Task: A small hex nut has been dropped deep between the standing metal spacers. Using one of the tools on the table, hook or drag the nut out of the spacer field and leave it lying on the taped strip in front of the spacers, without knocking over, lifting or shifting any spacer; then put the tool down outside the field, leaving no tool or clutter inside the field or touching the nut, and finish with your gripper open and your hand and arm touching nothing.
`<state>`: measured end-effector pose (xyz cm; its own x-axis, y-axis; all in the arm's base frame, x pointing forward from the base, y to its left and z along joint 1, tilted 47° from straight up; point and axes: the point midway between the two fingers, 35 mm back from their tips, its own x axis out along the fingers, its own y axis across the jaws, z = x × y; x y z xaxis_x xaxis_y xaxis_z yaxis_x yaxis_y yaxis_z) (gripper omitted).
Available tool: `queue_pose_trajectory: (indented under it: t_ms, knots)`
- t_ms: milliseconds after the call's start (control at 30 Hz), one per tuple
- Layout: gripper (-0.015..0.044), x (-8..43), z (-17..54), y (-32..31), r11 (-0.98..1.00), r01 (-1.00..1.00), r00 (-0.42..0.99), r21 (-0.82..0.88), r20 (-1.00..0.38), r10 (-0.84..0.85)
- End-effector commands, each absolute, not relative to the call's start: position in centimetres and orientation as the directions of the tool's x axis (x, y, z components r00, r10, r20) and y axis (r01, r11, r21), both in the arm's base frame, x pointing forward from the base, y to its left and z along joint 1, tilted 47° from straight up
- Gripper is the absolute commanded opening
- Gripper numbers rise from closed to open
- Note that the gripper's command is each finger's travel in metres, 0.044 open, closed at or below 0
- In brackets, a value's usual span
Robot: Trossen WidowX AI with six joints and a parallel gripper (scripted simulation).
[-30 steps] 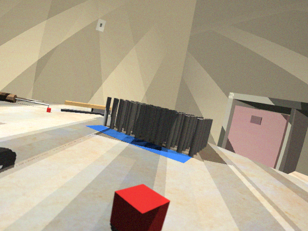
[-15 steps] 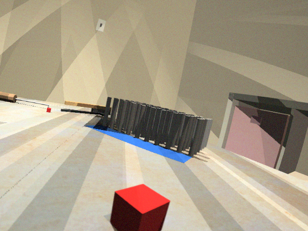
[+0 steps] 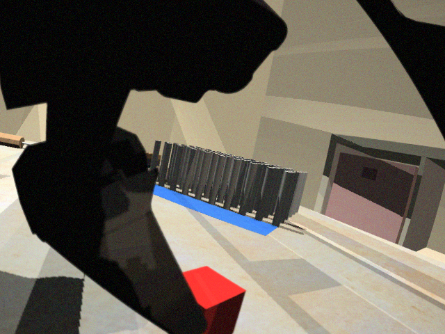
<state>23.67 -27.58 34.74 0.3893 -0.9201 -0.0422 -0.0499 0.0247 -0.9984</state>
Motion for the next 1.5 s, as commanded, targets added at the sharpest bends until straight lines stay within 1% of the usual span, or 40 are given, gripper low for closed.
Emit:
queue_pose_trajectory:
  t_ms: [0, 233, 467, 667, 867, 933, 1467]
  knots:
    - [0.044, 28.4, 32.0, -25.1, 0.13, 0.035, 0.507, -0.991, -0.094, -0.857]
    - [0.044, 34.8, 25.7, -20.0, 0.361, 0.112, 0.666, -0.926, -0.2, -0.719]
    - [0.044, 39.6, 18.0, -11.6, 0.637, 0.096, 0.794, -0.765, -0.327, -0.512]
    - [0.044, 40.8, 11.4, -3.5, 0.824, 0.017, 0.842, -0.566, -0.436, -0.317]
    - [0.044, 39.4, 5.4, 4.1, 0.936, -0.073, 0.833, -0.343, -0.537, -0.132]
    - [0.044, 39.1, 4.8, 4.9, 0.944, -0.082, 0.829, -0.319, -0.548, -0.112]
    - [0.044, 39.1, 4.8, 4.9, 0.944, -0.082, 0.829, -0.319, -0.548, -0.112]
